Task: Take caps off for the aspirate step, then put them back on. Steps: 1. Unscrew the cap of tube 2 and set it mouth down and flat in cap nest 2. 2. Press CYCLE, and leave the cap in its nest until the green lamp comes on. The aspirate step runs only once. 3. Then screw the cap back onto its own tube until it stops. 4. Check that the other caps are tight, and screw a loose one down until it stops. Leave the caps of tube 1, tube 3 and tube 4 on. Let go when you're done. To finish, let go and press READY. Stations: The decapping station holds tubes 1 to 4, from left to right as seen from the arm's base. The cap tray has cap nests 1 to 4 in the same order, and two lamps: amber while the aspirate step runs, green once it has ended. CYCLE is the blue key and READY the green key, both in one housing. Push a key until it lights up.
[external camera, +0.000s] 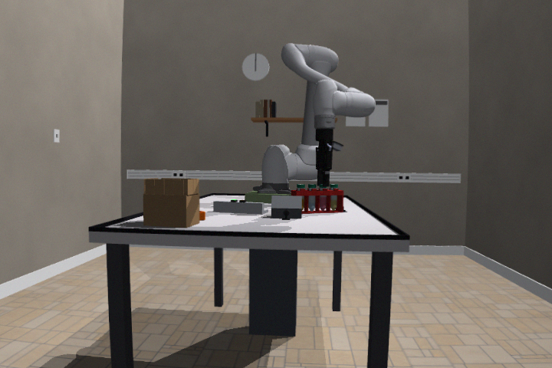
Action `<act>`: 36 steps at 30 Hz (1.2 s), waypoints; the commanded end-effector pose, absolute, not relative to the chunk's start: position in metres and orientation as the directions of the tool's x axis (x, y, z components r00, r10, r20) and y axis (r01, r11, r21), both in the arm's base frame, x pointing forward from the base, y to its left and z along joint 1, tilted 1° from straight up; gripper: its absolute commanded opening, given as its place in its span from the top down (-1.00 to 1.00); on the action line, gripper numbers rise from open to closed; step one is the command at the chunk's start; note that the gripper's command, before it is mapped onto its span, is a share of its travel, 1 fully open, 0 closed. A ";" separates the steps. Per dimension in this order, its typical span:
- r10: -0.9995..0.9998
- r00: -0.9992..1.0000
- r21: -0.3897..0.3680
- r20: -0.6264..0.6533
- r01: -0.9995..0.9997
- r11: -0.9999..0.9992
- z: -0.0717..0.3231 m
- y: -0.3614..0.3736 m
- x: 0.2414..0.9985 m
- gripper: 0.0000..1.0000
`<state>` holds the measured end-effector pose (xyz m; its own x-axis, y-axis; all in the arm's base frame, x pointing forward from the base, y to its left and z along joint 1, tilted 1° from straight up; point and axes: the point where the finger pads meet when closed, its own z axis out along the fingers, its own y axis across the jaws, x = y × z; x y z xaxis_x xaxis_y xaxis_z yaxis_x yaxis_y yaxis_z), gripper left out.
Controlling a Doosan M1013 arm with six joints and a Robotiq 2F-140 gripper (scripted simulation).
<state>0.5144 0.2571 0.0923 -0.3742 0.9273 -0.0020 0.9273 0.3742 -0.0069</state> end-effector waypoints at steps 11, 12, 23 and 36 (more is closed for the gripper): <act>0.689 -0.725 -0.002 0.012 0.689 0.725 0.093 0.257 0.515 0.18; 0.689 -0.725 -0.002 0.012 0.689 0.725 0.093 0.257 0.515 0.18; 0.689 -0.724 -0.002 0.012 0.689 0.724 0.093 0.257 0.515 0.41; 0.819 -0.573 -0.004 0.012 0.819 0.574 0.093 0.257 0.515 0.41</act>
<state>0.5144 0.2570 0.0923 -0.6681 0.7440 0.0152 0.7440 0.6682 -0.0029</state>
